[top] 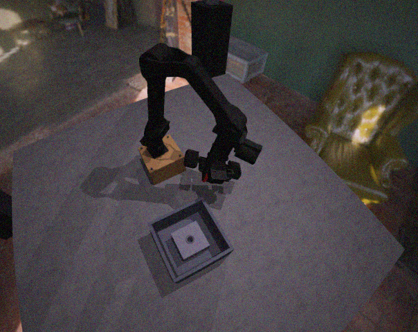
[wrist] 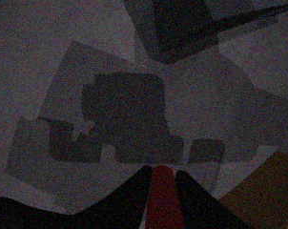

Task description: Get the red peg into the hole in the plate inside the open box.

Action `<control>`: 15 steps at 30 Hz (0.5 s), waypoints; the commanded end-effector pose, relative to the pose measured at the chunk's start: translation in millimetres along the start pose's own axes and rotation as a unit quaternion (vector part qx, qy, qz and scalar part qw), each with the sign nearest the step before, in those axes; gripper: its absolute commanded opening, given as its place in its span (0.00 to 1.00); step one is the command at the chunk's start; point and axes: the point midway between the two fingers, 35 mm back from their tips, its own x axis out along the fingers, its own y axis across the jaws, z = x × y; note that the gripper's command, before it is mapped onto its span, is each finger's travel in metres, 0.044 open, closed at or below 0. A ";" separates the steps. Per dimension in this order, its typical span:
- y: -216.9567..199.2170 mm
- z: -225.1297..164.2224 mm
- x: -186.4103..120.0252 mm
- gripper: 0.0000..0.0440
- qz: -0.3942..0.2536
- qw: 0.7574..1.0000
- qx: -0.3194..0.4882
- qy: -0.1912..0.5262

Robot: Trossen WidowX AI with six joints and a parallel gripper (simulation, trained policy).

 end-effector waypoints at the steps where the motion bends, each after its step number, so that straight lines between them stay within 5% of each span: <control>1: -1.0 15.8 -17.5 0.00 0.007 1.000 0.008 -0.014; 15: -13.0 78.4 -47.4 0.00 0.015 0.995 0.086 -0.038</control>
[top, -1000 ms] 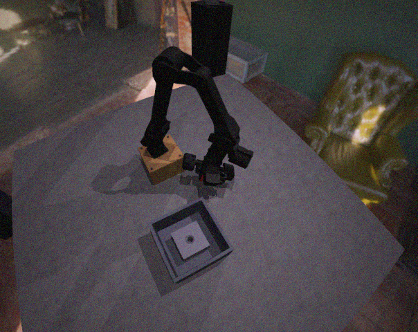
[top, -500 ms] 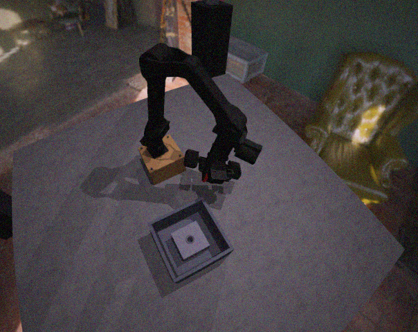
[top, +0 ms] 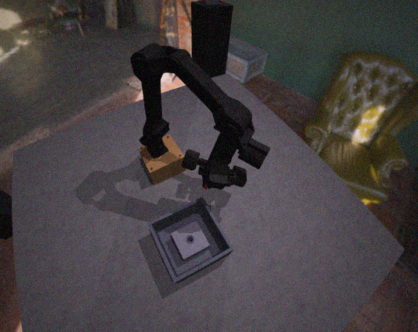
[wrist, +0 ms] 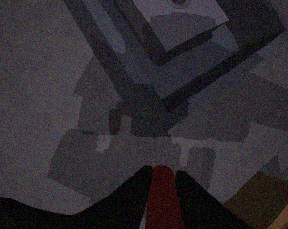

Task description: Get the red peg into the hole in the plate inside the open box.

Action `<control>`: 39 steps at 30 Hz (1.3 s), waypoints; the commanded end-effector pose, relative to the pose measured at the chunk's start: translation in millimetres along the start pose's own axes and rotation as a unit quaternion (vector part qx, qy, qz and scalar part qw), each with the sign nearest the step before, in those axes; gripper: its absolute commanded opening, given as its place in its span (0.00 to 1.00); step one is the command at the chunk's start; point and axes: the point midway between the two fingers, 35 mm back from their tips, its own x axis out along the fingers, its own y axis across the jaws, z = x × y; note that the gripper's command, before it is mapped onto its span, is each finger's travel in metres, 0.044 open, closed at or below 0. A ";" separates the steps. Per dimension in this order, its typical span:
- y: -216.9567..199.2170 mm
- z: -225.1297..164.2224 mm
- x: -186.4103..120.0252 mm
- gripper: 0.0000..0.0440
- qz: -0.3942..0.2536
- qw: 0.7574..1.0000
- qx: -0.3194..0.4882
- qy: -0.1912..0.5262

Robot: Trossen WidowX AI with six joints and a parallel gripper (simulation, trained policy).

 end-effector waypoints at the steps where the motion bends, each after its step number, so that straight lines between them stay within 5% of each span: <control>1: -2.0 21.7 -5.0 0.00 0.005 1.000 0.024 -0.008; 18: -14.9 103.5 25.4 0.00 0.012 0.996 0.090 -0.008; 34: -11.3 146.6 80.4 0.00 0.052 0.997 0.059 0.020; 39: -8.7 141.0 98.9 0.22 0.059 0.997 0.034 0.045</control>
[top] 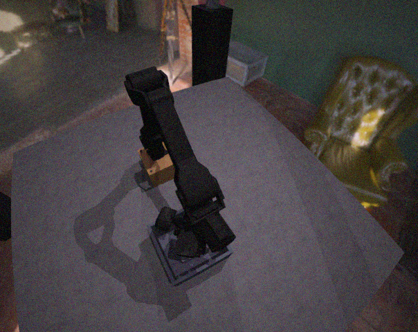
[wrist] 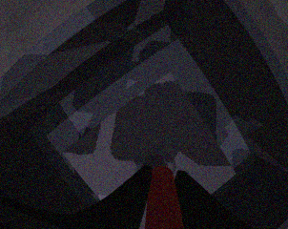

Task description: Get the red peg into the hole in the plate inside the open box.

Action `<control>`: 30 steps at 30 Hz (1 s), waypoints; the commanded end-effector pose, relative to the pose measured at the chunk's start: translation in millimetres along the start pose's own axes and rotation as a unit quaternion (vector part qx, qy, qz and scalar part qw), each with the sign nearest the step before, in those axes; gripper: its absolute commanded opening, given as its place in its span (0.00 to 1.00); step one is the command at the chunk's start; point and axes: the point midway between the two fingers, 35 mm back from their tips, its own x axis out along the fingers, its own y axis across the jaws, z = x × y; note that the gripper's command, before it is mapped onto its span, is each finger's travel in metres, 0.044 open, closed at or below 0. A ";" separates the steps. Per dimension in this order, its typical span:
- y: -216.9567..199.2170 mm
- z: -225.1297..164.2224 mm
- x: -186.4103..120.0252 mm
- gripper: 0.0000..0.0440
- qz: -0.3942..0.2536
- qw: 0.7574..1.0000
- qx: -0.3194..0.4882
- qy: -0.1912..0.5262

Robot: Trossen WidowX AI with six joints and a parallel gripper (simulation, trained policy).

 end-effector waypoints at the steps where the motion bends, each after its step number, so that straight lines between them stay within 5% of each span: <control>1: 0.4 -3.4 16.2 0.28 0.004 1.000 -0.019 0.021; 7: 3.4 7.6 25.8 0.40 0.016 0.999 -0.042 0.028; 20: 34.9 44.1 17.7 1.00 0.065 0.996 -0.037 0.048; 30: 72.3 74.0 -4.9 1.00 0.131 0.990 -0.036 0.039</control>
